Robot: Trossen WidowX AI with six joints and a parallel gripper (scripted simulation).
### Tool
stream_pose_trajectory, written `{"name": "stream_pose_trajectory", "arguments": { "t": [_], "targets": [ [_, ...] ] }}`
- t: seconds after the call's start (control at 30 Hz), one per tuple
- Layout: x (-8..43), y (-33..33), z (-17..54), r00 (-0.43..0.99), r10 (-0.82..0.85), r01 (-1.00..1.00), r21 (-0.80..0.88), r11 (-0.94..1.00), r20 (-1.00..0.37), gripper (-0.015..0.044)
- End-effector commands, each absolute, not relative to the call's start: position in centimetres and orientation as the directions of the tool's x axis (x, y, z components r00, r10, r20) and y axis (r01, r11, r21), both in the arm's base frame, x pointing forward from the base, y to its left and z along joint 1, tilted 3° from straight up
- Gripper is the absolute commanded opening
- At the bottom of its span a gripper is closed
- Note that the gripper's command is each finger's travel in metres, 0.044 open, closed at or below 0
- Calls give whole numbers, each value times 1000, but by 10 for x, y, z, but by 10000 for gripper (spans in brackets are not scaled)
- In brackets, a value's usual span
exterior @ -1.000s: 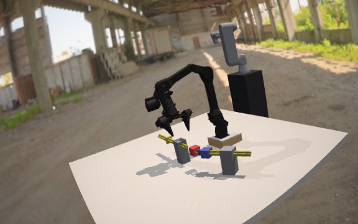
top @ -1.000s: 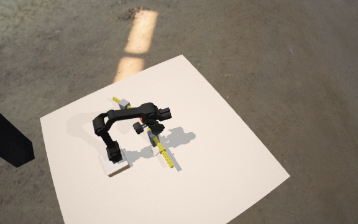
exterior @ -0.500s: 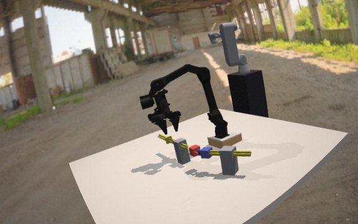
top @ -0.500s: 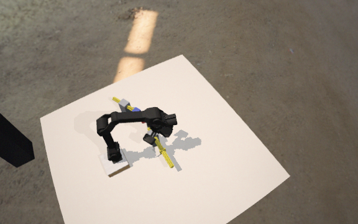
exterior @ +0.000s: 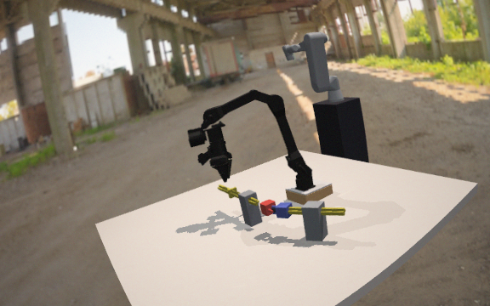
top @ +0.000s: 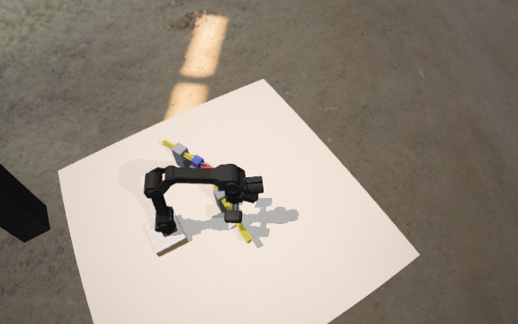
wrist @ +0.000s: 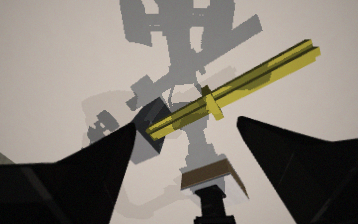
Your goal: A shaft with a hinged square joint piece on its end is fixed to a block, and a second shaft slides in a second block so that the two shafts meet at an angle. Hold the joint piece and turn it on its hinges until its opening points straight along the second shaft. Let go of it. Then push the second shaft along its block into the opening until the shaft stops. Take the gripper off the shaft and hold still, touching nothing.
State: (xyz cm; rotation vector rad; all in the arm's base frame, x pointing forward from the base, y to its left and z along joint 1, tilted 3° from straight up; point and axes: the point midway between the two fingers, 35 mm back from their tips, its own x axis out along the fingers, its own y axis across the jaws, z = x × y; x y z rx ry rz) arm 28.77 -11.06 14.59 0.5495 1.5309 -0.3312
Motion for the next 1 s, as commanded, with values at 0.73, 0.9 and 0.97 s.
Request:
{"name": "stream_pose_trajectory", "arguments": {
  "t": [0.73,0.9,0.97],
  "targets": [
    [270,-195,150,-32,-52,103,-55,993,-998,440],
    [270,-196,142,-30,-52,273,-58,960,-998,440],
    [270,-197,139,-30,-51,339,-58,939,-998,440]
  ]
}}
